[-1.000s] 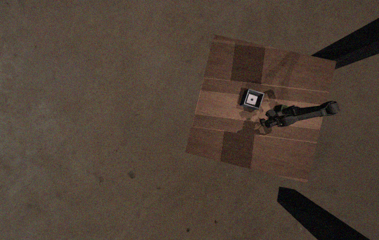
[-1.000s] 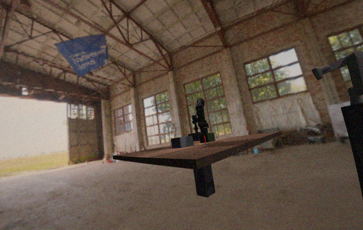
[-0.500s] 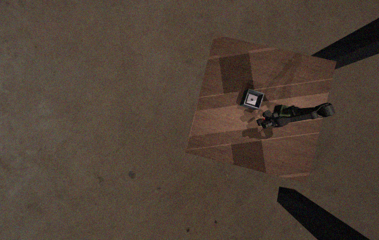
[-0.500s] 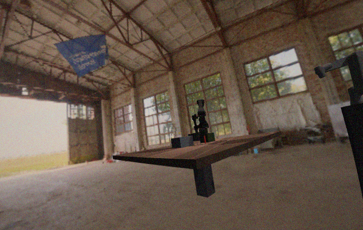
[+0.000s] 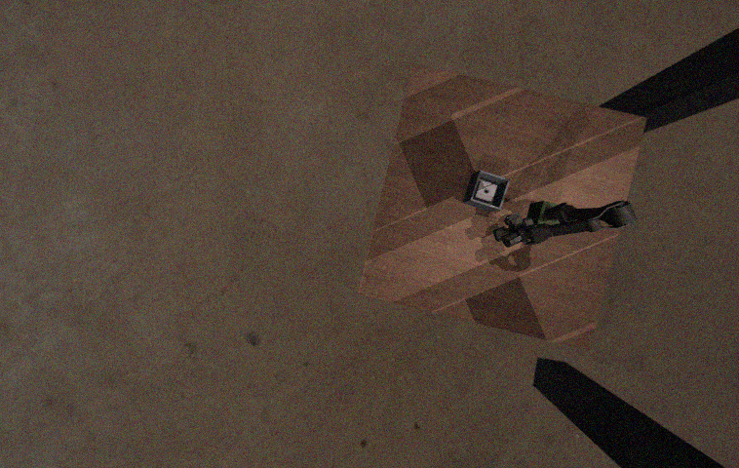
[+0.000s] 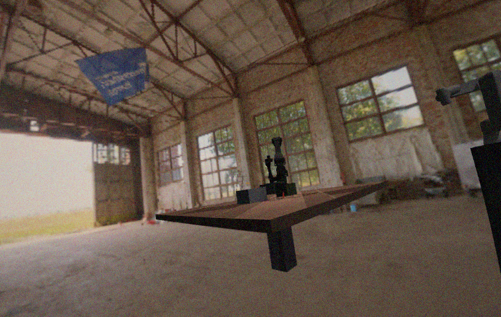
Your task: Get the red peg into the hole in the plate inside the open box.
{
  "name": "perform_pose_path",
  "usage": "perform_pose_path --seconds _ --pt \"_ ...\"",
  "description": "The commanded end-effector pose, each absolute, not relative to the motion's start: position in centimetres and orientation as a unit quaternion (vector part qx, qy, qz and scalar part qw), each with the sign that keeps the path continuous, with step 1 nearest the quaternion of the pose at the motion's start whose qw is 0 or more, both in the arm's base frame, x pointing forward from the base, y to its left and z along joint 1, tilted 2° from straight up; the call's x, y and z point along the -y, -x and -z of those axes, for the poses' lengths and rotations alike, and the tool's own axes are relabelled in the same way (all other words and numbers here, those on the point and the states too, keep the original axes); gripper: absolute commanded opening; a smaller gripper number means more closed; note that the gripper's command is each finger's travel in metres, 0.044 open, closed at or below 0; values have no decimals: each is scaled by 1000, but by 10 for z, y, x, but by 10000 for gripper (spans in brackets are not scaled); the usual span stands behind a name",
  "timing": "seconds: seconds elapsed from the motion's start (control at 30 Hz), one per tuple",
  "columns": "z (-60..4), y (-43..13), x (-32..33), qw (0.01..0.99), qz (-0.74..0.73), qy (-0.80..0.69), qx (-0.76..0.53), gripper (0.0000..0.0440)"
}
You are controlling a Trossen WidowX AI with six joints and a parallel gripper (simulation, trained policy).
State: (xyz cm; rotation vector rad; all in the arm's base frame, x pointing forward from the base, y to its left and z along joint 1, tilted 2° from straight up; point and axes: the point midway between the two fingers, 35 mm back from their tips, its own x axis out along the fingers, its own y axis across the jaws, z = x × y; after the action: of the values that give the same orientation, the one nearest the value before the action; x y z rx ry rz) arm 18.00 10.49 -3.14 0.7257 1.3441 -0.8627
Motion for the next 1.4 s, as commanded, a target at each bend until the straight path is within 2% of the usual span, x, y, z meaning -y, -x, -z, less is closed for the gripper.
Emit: perform_pose_path --seconds 0.0,0.17,1.37 --pt "33 -178 -106 628 378 -322 -599 123" --pt "32 -181 -108 616 374 -324 -613 0" --pt "-69 -257 -54 737 341 -253 -526 0"
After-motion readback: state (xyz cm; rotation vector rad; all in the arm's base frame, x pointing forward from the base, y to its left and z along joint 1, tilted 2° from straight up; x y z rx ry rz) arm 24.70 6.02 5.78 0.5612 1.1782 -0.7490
